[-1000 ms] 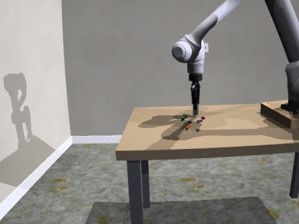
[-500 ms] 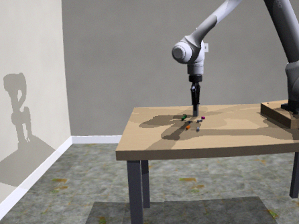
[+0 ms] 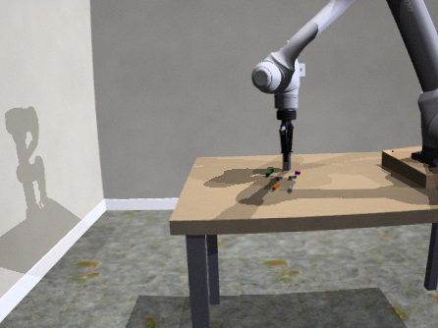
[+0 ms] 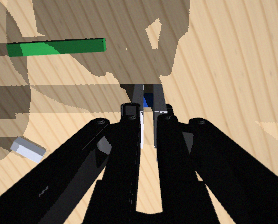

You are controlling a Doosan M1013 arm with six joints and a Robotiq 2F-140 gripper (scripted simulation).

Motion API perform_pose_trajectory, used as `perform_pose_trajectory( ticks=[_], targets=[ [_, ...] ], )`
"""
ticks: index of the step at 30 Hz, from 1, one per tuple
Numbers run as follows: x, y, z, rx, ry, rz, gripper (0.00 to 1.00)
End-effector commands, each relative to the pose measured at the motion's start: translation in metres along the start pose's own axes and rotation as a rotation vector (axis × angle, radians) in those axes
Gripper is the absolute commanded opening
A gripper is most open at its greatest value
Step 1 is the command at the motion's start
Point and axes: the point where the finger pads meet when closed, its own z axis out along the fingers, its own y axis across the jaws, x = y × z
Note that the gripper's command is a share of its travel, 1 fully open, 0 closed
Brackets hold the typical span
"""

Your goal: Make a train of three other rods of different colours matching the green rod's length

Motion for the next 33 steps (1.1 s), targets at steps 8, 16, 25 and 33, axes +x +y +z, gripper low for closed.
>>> perform_pose_trajectory(
  ticks=[8, 16, 25, 33],
  targets=[
    [0.0000, 0.0000, -0.0001, 0.000, 0.000, 0.000, 0.03],
    [0.0000, 0.0000, -0.0001, 0.000, 0.000, 0.000, 0.03],
    [0.0000, 0.0000, -0.0001, 0.000, 0.000, 0.000, 0.10],
    [0.0000, 0.0000, -0.0001, 0.000, 0.000, 0.000, 0.15]
  ],
)
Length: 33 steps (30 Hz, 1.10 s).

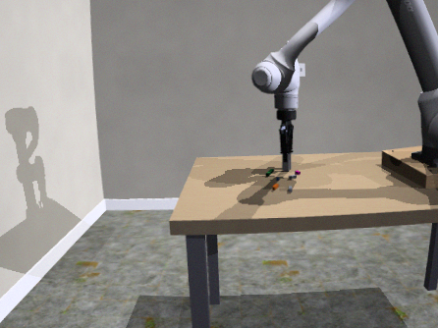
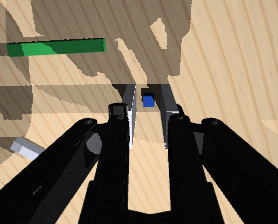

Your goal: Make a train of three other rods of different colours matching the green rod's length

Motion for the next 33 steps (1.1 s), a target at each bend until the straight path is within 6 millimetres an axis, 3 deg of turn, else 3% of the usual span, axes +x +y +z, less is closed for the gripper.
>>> perform_pose_trajectory(
  ticks=[1, 15, 29, 33],
  targets=[
    [0.000, 0.000, 0.000, 0.000, 0.000, 0.000, 0.15],
    [0.000, 0.000, -0.007, 0.000, 0.000, 0.000, 0.15],
    [0.000, 0.000, -0.074, 0.000, 0.000, 0.000, 0.15],
    [0.000, 0.000, -0.082, 0.000, 0.000, 0.000, 0.15]
  ],
)
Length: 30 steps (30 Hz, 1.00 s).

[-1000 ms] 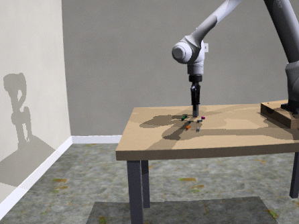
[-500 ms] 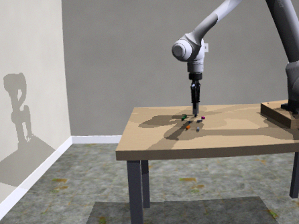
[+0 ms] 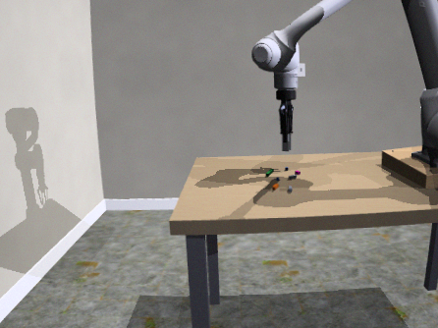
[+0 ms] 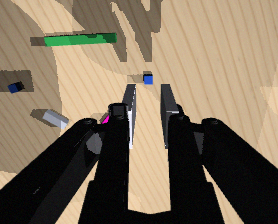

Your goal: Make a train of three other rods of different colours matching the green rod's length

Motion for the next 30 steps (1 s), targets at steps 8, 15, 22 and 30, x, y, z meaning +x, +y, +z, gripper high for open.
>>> perform_pose_trajectory(
  ticks=[8, 15, 22, 30],
  targets=[
    [0.0000, -0.0001, -0.0141, 0.000, 0.000, 0.000, 1.00],
    [0.0000, -0.0001, -0.0141, 0.000, 0.000, 0.000, 1.00],
    [0.0000, -0.0001, -0.0141, 0.000, 0.000, 0.000, 1.00],
    [-0.0001, -0.0019, -0.0139, 0.000, 0.000, 0.008, 1.00]
  ],
)
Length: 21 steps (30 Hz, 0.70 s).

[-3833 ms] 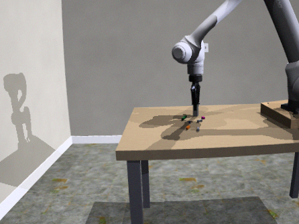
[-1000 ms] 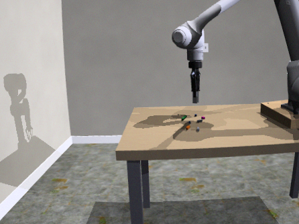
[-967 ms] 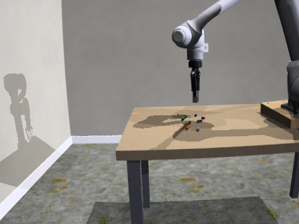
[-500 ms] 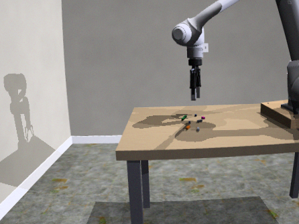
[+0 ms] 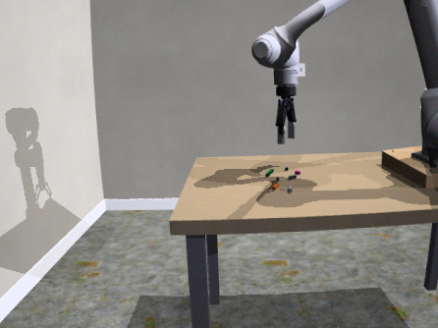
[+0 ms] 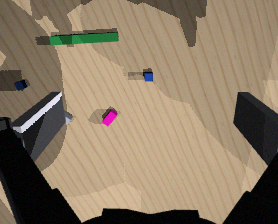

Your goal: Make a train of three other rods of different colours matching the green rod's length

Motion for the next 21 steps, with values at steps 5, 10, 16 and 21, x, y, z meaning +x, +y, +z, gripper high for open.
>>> perform_pose_trajectory(
  ticks=[5, 10, 16, 21],
  targets=[
    [-0.001, -0.012, 0.001, 0.000, 0.000, 0.056, 1.00],
    [-0.007, -0.059, 0.005, -0.001, -0.001, 0.267, 1.00],
    [-0.016, -0.107, 0.009, -0.002, -0.001, 0.483, 1.00],
    [-0.027, -0.143, 0.012, -0.003, -0.001, 0.648, 1.00]
  ],
)
